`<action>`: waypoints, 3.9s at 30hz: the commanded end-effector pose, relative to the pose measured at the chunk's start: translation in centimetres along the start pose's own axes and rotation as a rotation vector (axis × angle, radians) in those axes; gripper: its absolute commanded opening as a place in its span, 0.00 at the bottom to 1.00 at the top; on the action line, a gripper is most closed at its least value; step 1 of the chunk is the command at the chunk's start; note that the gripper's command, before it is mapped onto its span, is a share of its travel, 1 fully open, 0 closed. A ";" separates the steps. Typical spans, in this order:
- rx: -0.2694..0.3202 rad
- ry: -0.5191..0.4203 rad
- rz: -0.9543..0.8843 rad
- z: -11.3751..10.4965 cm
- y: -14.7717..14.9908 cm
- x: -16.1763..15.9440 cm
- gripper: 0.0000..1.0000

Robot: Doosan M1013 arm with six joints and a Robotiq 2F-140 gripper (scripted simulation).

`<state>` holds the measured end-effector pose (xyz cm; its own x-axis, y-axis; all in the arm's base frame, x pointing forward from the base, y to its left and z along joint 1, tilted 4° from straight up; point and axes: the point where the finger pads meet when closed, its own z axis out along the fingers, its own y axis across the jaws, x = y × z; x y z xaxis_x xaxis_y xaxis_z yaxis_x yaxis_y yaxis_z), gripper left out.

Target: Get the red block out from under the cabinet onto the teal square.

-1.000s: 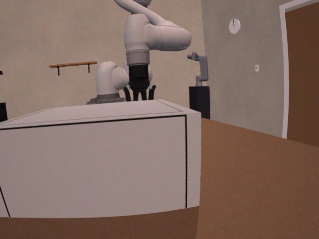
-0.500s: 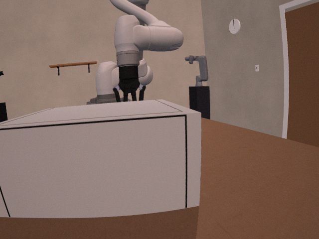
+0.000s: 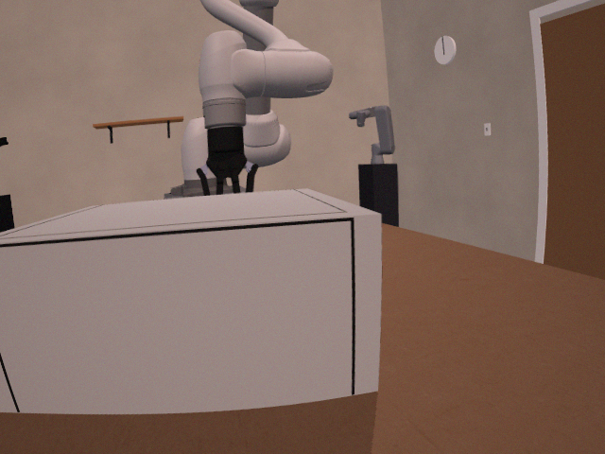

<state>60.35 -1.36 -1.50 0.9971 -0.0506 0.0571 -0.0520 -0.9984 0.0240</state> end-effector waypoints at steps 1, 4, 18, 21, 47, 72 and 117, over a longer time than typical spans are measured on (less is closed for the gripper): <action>0.000 0.000 0.018 0.0 1.0 -0.4 0.00; 0.000 0.000 0.032 0.0 1.7 -0.7 0.00; 0.000 0.000 0.079 0.0 4.3 -1.8 0.00; 0.000 0.000 0.089 0.0 4.8 -2.0 0.00; 0.000 0.000 0.136 0.0 7.3 -3.0 0.00; 0.000 0.000 0.144 0.0 7.8 -3.2 0.00; 0.000 0.000 0.144 0.0 7.8 -3.1 0.00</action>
<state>56.82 -8.99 -1.50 0.9793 -0.1933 0.0600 -0.1945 -0.9808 0.0154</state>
